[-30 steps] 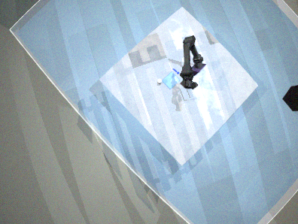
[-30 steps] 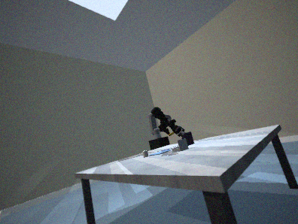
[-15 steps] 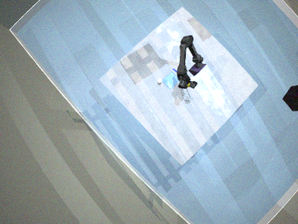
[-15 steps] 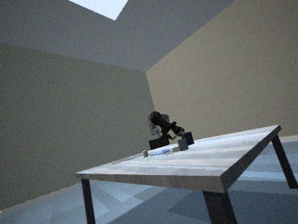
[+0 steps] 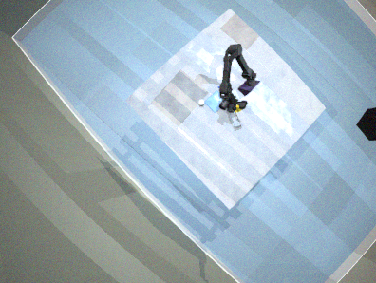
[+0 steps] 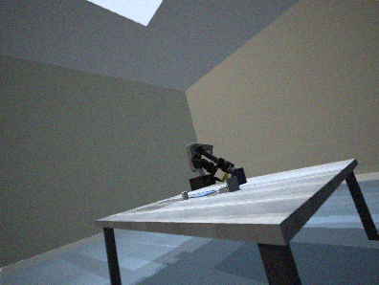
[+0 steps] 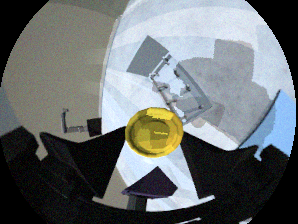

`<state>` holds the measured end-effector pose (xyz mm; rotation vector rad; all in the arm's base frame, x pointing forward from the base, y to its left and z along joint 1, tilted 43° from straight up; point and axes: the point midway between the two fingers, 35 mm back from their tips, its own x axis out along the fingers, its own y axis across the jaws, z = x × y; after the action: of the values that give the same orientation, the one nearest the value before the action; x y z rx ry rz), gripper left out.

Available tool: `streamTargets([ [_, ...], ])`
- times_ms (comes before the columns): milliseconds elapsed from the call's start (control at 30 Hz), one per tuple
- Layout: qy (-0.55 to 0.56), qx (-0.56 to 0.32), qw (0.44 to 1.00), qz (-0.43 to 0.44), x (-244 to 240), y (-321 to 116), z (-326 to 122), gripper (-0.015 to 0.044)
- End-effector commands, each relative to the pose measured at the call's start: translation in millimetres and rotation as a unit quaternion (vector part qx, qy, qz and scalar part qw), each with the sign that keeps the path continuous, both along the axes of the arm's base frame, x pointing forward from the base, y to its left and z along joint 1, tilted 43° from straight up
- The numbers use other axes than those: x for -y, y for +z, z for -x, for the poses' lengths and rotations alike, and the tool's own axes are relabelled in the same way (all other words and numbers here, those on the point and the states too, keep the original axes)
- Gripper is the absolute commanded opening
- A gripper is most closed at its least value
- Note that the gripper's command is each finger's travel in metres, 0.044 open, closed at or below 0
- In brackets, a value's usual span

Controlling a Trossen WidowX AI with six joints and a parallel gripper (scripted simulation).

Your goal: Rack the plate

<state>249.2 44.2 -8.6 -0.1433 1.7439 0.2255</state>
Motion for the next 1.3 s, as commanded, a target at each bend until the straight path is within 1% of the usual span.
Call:
streamTargets([
  [0, 0.03, 0.016, 0.999, -0.038, 1.1, -2.9, -1.1, 0.0],
  [333, 0.113, 0.074, 0.983, -0.124, 8.5, -12.4, -3.0, 0.0],
  [667, 0.2, 0.155, 0.949, -0.186, 16.7, -17.4, -4.9, 0.0],
  [967, 0.28, 0.242, 0.904, -0.216, 24.7, -18.2, -5.9, 0.0],
  [1267, 0.359, 0.333, 0.844, -0.218, 33.3, -15.7, -5.5, 0.0],
])
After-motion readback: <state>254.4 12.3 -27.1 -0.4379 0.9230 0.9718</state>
